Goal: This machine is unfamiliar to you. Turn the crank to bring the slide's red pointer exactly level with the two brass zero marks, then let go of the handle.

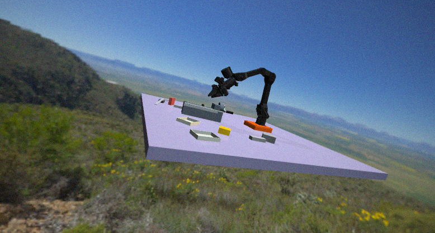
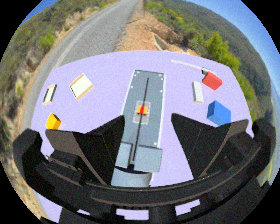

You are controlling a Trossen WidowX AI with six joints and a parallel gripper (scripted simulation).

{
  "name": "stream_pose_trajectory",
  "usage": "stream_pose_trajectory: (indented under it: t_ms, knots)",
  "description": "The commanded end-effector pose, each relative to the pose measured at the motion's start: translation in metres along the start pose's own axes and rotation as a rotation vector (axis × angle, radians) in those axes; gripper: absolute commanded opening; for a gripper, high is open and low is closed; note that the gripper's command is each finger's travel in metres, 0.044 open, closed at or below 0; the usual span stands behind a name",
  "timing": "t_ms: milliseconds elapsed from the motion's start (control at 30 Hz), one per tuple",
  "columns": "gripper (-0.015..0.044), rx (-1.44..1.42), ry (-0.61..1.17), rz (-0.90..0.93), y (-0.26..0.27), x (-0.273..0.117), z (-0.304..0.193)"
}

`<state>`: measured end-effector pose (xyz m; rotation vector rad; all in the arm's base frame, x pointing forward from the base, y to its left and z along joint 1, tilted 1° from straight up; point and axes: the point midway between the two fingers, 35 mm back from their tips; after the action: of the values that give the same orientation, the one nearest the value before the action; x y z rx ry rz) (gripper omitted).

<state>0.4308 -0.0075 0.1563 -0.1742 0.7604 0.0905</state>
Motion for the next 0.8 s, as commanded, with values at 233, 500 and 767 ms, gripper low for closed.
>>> stream_pose_trajectory:
  t_ms: [233, 500, 767]
  knots:
    - [0.044, 0.0, 0.0, 0.0, -0.004, -0.024, 0.024]
    - [0.044, 0.0, 0.0, 0.0, -0.006, -0.036, 0.034]
    - [0.044, 0.0, 0.0, 0.0, -0.006, -0.036, 0.034]
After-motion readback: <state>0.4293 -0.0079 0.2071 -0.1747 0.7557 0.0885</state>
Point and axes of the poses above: the point midway between the two fingers, 35 mm back from their tips, its own x axis out along the fingers, its own y axis across the jaws, z = x × y, and after that the axes turned 9 degrees about -x, right-handed
